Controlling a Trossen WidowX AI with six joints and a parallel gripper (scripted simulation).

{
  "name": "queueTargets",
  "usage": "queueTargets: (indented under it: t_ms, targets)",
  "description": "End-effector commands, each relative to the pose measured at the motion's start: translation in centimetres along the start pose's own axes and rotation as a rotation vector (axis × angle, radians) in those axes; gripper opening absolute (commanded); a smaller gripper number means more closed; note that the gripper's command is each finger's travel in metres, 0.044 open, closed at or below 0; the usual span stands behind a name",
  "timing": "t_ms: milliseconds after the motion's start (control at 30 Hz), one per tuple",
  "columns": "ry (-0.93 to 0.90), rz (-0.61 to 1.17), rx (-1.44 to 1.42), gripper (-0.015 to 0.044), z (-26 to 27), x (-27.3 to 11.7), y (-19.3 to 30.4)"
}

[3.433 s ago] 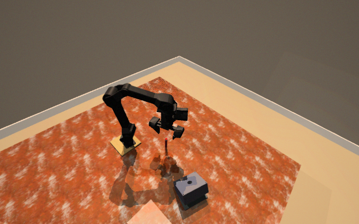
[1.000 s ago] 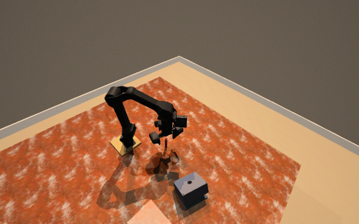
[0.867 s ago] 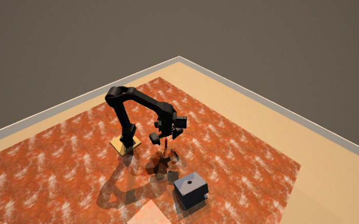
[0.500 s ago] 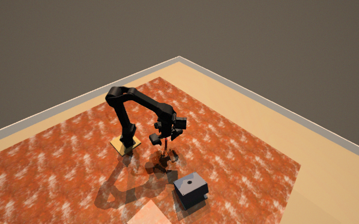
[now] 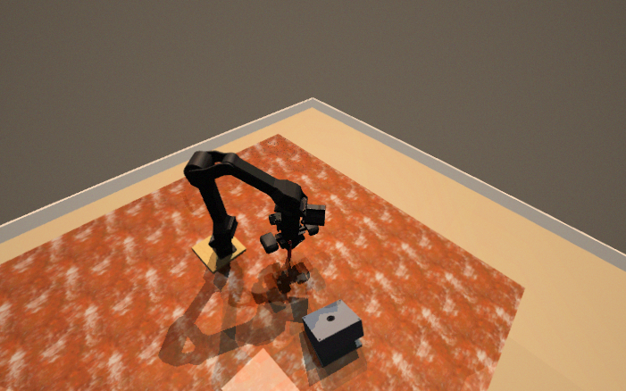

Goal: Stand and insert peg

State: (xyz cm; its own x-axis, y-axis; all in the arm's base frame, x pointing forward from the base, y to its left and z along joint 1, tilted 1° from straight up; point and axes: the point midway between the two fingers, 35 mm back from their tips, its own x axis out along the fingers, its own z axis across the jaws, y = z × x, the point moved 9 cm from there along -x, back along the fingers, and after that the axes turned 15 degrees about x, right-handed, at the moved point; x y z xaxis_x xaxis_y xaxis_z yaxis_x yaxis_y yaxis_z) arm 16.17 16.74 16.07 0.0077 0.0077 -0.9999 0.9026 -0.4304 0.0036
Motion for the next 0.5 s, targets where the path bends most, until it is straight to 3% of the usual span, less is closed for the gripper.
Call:
queueTargets:
  t_ms: [0,467]
  targets:
    - [0.000,0.000,0.000,0.0000,0.0,0.0,0.0]
    - [0.001,-0.001,-0.002,0.0000,-0.3,-3.6,0.1]
